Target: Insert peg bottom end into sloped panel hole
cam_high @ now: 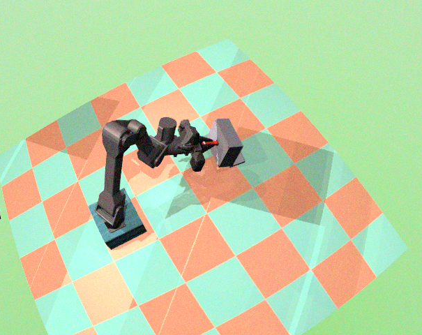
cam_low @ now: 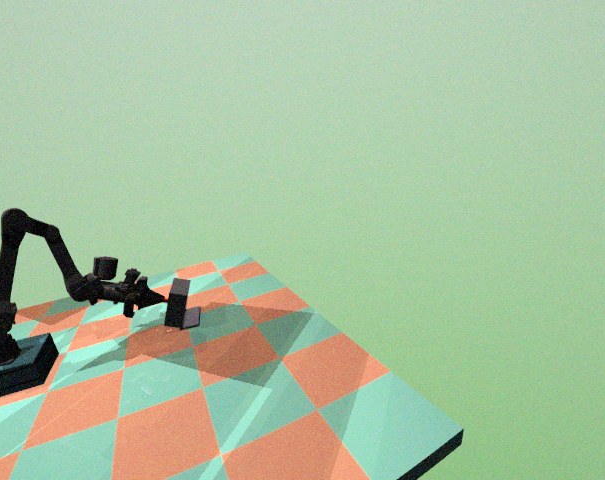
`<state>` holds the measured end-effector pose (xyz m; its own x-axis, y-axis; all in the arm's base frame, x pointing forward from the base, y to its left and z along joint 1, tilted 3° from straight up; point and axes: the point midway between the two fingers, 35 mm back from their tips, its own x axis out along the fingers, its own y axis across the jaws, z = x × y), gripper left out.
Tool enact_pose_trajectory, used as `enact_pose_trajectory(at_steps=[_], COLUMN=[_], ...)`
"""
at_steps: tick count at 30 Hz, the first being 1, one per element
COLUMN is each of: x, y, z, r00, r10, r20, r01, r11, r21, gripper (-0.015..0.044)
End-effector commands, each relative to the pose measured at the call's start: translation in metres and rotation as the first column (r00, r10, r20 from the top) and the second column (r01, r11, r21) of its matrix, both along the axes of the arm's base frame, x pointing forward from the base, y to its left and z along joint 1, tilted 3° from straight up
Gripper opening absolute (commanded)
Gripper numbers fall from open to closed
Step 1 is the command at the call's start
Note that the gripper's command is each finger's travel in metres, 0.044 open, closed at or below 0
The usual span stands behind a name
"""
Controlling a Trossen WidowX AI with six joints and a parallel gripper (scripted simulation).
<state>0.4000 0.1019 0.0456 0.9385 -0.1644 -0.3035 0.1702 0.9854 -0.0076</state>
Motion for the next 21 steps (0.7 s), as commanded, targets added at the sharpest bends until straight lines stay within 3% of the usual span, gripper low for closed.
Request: enact_pose_trajectory(at_steps=[1,12,21], x=[0.000,-0.003,-0.013], y=[0.000,0.001,0.005], z=[0.000,0.001,0.006], r00=[1.000,1.000,1.000], r10=[0.000,0.000,0.002], r20=[0.000,-0.001,-0.003], r01=[0.000,0.000,-0.002], r11=[1.000,1.000,1.000], r21=[0.000,0.000,0.000], gripper=[0.0158,0.0440,0.0440])
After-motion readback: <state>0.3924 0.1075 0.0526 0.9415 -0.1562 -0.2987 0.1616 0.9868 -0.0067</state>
